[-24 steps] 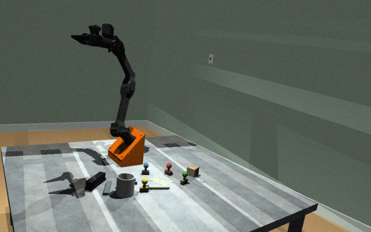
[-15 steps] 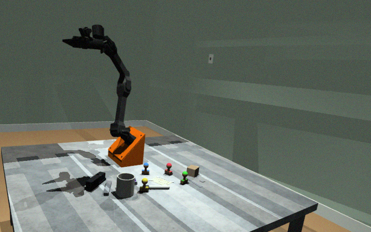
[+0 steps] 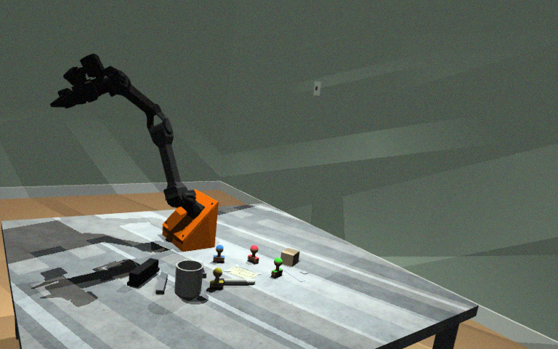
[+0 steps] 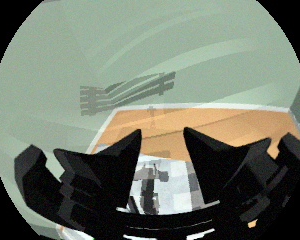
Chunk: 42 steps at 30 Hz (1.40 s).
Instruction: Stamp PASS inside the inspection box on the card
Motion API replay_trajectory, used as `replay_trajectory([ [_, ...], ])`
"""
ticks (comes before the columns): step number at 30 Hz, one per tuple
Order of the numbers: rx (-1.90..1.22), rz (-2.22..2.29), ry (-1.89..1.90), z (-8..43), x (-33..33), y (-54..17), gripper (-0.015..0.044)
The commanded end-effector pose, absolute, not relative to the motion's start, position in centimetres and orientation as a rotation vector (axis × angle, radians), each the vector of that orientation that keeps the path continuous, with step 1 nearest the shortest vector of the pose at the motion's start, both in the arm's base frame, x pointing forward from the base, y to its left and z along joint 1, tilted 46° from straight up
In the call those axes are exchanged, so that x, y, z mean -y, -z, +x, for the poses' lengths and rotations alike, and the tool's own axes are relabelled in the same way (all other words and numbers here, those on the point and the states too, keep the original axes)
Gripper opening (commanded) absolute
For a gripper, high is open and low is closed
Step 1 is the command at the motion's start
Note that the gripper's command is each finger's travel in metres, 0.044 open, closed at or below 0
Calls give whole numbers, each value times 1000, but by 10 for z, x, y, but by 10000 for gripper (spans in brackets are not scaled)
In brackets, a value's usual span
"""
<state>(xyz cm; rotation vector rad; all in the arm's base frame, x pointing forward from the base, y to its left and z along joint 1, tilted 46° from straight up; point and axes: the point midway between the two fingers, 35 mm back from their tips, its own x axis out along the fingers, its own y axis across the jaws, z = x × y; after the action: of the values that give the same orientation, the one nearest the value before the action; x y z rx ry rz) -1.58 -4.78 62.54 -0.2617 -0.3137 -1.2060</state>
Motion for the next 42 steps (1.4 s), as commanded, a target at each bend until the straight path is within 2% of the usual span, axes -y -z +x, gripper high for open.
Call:
replay_trajectory([
  [1, 190, -163, 1132, 33, 101, -612, 228],
  [6, 52, -77, 1034, 96, 145, -588, 228],
  [20, -347, 76, 806, 275, 181, -477, 228],
  [31, -665, 89, 685, 393, 140, -355, 228],
  [42, -971, -25, 595, 456, 63, -217, 228],
])
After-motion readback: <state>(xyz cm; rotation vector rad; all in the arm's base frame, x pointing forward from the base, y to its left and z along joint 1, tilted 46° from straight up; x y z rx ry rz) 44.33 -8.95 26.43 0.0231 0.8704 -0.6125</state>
